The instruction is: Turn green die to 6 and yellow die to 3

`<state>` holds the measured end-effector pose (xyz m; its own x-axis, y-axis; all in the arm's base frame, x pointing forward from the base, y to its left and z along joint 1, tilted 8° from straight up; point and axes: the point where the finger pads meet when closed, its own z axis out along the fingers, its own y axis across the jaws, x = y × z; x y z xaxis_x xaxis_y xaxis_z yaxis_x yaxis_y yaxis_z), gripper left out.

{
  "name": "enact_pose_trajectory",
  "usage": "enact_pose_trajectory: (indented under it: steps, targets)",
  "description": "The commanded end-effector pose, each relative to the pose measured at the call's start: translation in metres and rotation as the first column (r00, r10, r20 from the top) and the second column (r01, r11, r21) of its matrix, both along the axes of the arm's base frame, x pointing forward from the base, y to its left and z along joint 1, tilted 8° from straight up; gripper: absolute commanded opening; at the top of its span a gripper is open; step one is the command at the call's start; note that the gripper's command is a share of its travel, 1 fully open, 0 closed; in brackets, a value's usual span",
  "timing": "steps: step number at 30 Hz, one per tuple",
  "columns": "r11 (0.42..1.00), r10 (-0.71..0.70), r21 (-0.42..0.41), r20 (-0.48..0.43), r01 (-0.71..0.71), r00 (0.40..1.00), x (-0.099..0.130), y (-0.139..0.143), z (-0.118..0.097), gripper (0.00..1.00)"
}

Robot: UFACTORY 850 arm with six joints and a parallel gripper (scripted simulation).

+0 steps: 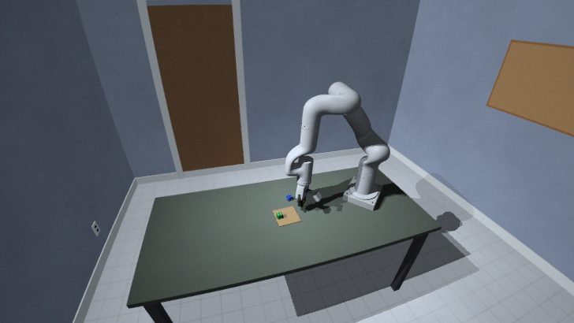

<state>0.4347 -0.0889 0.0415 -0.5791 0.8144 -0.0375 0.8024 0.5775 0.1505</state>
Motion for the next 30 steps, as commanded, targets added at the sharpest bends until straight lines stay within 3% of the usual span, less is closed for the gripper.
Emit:
enact_pose_trajectory:
  steps: [1,13,30]
  targets:
    - [1.0,0.003,0.011,-0.027,-0.002,1.0,0.0,-0.001,0.01,0.27]
    - [1.0,0.003,0.011,-0.027,-0.002,1.0,-0.004,-0.003,0.04,0.27]
    - [1.0,0.003,0.011,-0.027,-0.002,1.0,-0.006,-0.004,0.059,0.27]
